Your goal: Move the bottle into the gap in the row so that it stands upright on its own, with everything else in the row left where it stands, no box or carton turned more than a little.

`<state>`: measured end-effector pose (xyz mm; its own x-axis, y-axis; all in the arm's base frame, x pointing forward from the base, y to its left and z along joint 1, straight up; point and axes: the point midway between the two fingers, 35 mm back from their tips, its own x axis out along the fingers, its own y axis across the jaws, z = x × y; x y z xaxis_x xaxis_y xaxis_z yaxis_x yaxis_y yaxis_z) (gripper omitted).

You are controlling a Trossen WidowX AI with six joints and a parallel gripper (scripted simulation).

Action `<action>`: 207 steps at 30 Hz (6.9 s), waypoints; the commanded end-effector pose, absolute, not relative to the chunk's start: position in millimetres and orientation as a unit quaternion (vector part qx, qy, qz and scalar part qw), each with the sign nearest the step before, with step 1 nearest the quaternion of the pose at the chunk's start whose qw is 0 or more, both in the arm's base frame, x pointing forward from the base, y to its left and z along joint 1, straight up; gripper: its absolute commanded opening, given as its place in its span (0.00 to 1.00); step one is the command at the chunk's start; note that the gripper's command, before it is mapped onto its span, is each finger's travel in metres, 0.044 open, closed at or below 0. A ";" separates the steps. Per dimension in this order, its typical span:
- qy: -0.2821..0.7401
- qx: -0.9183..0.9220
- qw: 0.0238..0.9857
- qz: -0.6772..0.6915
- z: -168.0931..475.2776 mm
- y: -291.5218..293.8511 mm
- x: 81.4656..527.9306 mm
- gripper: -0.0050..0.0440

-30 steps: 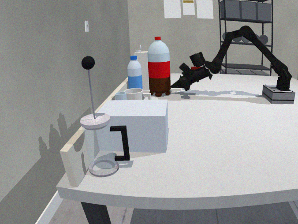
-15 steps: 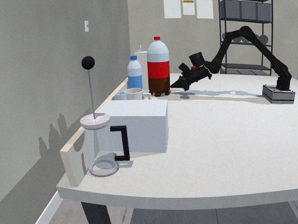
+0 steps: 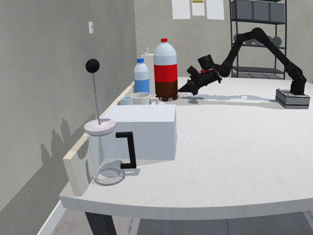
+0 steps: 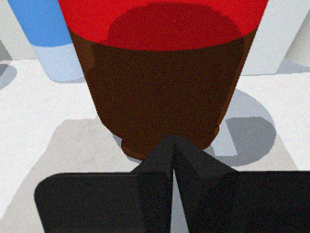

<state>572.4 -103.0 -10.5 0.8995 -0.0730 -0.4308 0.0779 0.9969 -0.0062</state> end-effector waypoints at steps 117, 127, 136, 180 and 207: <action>0.200 0.003 0.979 -0.038 7.9 -101.4 615.5 0.00; 0.202 0.004 0.979 -0.038 6.1 -101.4 617.5 0.00; 0.202 0.004 0.979 -0.038 5.9 -101.3 619.1 0.00; 0.201 0.004 0.979 -0.038 7.0 -101.0 631.3 0.00; 0.202 0.004 0.979 -0.038 6.5 -100.8 636.6 0.00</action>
